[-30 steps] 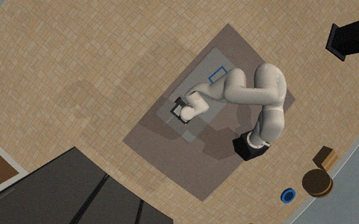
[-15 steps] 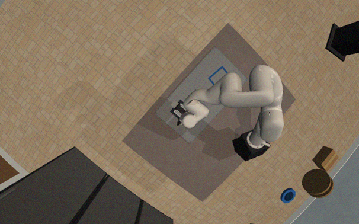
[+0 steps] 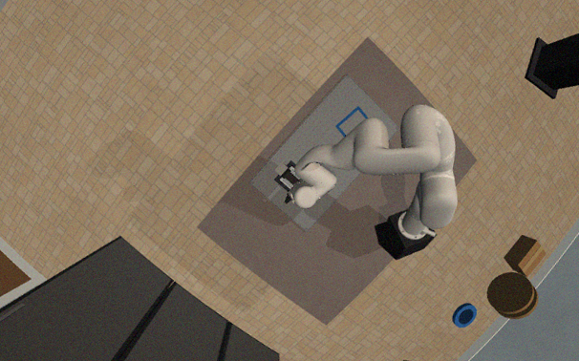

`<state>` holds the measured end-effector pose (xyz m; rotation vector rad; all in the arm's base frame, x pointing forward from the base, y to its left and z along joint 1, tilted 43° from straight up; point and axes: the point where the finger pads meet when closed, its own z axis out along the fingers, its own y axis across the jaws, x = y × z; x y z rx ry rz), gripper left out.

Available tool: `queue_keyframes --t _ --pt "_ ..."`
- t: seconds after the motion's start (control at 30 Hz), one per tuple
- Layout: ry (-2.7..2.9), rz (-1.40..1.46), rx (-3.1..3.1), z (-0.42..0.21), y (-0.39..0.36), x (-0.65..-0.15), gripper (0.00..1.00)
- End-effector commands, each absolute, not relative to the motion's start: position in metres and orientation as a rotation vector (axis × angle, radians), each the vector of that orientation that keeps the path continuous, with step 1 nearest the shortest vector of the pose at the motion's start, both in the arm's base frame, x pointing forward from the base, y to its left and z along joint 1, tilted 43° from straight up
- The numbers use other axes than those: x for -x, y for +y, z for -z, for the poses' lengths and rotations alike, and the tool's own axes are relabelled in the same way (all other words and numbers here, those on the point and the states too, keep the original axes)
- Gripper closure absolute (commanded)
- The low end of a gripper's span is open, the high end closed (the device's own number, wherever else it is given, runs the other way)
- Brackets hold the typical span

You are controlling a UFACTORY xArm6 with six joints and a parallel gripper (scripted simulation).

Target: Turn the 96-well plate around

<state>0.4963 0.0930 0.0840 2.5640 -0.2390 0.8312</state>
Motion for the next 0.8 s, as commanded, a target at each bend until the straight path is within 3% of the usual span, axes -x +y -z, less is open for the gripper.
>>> queue_keyframes --t 0.0,0.77 --pt "-0.238 -0.835 -2.565 -0.084 0.093 -0.498 0.0" --pt "-0.238 -0.835 -2.565 -0.06 0.078 -0.515 0.0"
